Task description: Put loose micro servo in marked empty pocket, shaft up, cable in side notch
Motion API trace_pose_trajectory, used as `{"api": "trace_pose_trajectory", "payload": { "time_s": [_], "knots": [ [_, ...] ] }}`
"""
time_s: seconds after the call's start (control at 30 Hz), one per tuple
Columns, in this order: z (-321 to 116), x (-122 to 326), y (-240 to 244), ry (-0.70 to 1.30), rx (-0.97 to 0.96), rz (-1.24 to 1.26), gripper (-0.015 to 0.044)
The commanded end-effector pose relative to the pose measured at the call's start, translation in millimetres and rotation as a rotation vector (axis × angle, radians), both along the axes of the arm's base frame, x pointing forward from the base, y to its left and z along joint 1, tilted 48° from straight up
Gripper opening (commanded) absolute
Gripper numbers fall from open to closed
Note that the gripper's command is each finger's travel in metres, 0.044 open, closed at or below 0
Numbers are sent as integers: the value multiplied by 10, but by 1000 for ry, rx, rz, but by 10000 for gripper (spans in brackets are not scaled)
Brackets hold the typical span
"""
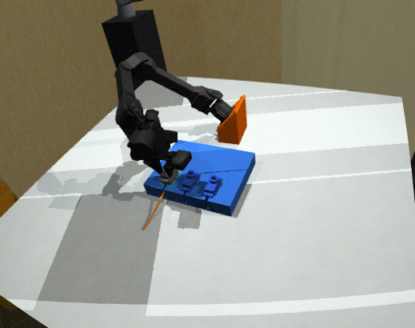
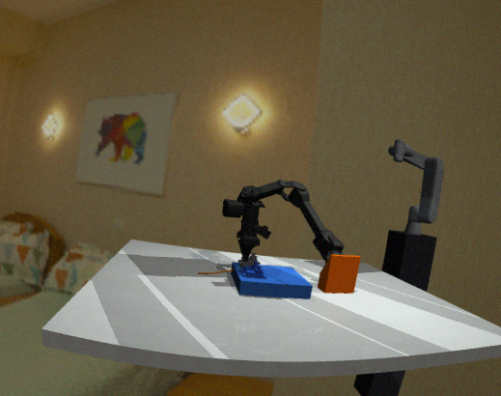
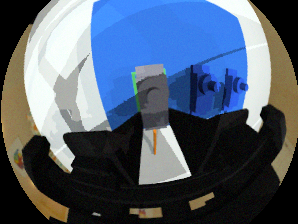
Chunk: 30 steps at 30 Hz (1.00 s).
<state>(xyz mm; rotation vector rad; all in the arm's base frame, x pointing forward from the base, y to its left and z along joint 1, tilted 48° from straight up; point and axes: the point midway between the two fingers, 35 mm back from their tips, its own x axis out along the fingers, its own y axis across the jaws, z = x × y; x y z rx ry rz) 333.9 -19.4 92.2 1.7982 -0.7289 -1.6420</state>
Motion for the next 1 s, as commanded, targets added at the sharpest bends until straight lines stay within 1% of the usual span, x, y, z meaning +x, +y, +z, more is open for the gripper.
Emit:
{"api": "trace_pose_trajectory", "payload": {
  "time_s": [0.0,0.4,0.63,0.73,0.83,0.97],
  "knots": [
    [-8,7,-16,-5,-1,8,0],
    [-120,23,-141,-6,-2,8,0],
    [-127,10,-131,-6,-2,8,184],
    [-82,7,-76,-6,-1,8,187],
    [86,-45,97,-5,0,8,187],
    [92,-54,132,-5,0,8,187]
  ]
}}
